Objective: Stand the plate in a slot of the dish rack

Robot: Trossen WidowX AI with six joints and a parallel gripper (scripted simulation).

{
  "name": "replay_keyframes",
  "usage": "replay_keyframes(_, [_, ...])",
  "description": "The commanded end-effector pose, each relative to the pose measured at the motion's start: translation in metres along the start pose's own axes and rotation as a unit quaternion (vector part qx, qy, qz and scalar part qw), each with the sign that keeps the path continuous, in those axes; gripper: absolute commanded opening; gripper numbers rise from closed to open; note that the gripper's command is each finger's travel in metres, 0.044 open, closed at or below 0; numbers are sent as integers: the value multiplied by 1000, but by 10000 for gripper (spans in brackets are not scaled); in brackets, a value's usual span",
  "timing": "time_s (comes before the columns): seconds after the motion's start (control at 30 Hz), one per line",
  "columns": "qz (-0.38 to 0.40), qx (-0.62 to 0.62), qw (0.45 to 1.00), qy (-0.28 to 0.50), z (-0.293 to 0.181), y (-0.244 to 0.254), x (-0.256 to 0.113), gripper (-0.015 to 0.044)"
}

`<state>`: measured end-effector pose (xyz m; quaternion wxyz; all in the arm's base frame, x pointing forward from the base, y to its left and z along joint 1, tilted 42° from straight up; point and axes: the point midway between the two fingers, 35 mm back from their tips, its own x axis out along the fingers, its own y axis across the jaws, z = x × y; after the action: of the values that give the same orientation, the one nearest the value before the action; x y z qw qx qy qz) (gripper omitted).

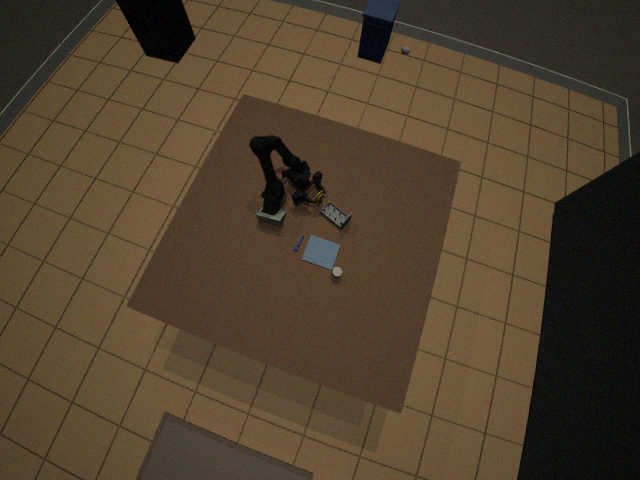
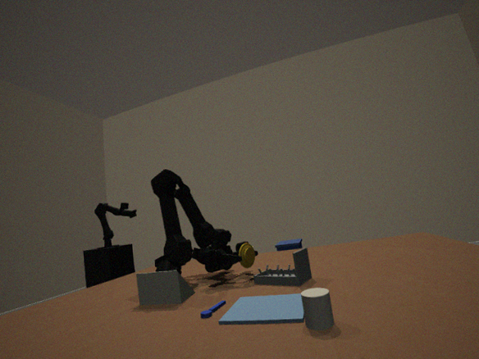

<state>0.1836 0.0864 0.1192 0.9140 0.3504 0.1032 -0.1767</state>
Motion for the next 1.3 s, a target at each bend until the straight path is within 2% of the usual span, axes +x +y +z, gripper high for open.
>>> replay_keyframes(0.0, [9, 4, 1000, -7, 1, 0, -1, 0])
replay_keyframes(1.27, [7, 9, 1000, -2, 2, 4, 40, 0])
